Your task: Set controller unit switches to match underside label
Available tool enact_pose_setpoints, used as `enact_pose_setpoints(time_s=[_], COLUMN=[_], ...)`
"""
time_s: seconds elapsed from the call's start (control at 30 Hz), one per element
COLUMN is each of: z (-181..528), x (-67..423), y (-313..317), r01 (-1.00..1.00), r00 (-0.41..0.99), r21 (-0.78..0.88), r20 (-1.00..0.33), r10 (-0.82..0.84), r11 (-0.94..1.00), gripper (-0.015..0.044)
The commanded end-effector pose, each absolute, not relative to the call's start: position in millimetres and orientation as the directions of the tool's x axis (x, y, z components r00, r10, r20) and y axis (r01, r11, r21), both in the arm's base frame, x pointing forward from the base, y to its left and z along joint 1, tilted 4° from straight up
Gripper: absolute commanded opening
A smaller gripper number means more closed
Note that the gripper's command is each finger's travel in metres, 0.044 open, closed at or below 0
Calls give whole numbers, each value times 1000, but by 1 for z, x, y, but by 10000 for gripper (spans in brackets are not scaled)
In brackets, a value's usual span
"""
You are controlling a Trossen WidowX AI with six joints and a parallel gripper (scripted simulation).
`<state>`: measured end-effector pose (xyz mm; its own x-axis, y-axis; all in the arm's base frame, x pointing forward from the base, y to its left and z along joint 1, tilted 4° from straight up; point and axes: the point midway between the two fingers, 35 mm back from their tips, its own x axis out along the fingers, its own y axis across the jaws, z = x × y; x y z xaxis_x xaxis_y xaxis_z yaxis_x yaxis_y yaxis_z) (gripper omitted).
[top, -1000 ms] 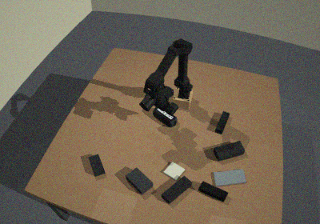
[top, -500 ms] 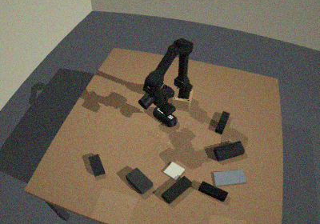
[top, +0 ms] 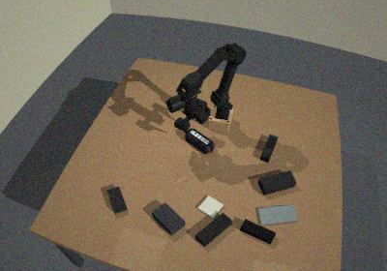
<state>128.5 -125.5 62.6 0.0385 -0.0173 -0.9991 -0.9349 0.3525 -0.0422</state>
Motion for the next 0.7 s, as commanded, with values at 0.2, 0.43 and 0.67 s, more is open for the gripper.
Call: enact_pose_setpoints(time_s=[0.2,0.43,0.67], z=[62,52,41], x=[123,124,126], y=[-129,-130,-132], r01=[-855,-855,-855], r00=[71,71,71], r21=[-88,-88,-88], r20=[-996,-996,-996], r10=[-53,-53,-53], r11=[512,512,512], gripper=[440,440,440])
